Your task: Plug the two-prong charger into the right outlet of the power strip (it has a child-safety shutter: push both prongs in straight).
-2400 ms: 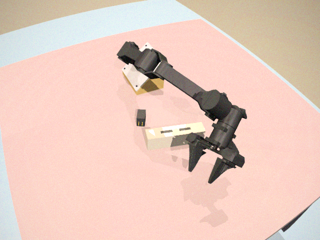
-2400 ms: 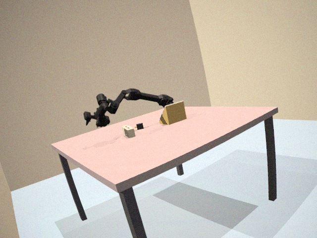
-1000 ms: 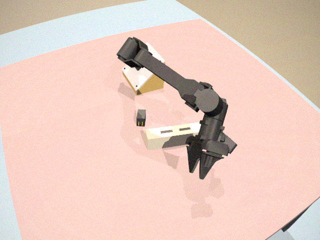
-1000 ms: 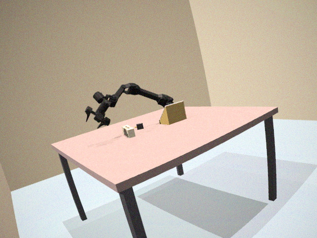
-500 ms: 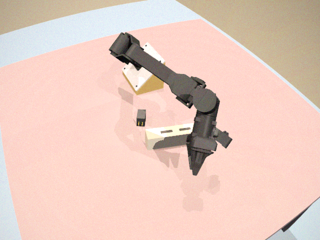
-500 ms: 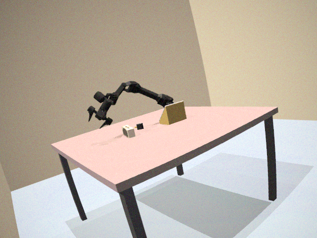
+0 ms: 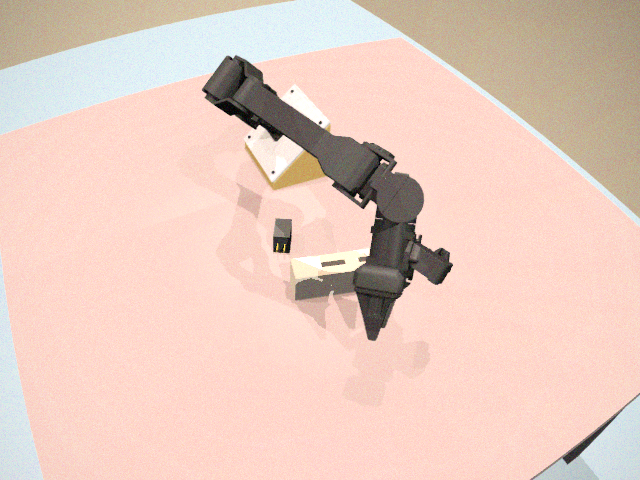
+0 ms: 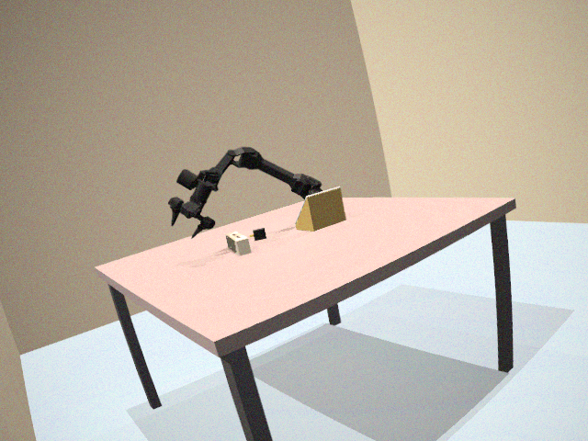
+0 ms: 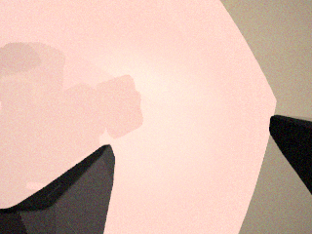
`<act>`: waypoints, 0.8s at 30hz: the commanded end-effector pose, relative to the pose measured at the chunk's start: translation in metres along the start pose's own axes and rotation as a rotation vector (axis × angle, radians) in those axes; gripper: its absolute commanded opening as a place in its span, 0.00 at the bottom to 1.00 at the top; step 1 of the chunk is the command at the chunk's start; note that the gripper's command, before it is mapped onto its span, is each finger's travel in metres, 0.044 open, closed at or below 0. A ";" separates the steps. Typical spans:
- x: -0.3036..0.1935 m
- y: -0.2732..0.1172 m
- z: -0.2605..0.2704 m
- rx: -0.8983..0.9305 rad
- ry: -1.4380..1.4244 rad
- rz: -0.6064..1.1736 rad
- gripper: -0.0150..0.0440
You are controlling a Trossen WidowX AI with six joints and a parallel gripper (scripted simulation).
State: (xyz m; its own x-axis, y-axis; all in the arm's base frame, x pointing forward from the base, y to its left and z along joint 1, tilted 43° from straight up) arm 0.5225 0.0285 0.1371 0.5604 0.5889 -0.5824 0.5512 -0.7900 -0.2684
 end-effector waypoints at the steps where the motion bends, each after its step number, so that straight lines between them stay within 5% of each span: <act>1: -0.006 -0.002 0.007 0.028 0.058 -0.019 1.00; 24: -0.040 -0.022 0.045 0.211 0.377 -0.061 1.00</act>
State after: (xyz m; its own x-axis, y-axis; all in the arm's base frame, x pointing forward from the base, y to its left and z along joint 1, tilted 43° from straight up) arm 0.4687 0.0172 0.1330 0.7156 0.6357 -0.2895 0.4889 -0.7518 -0.4425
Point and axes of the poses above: the point midway between the two fingers, 35 mm back from their tips, its own y axis out along the fingers, its own z axis across the jaws, x = y × z, the point moved 6 cm from there along -y, back along the fingers, and after that the axes turned 12 degrees about -y, right-handed, at the moved point
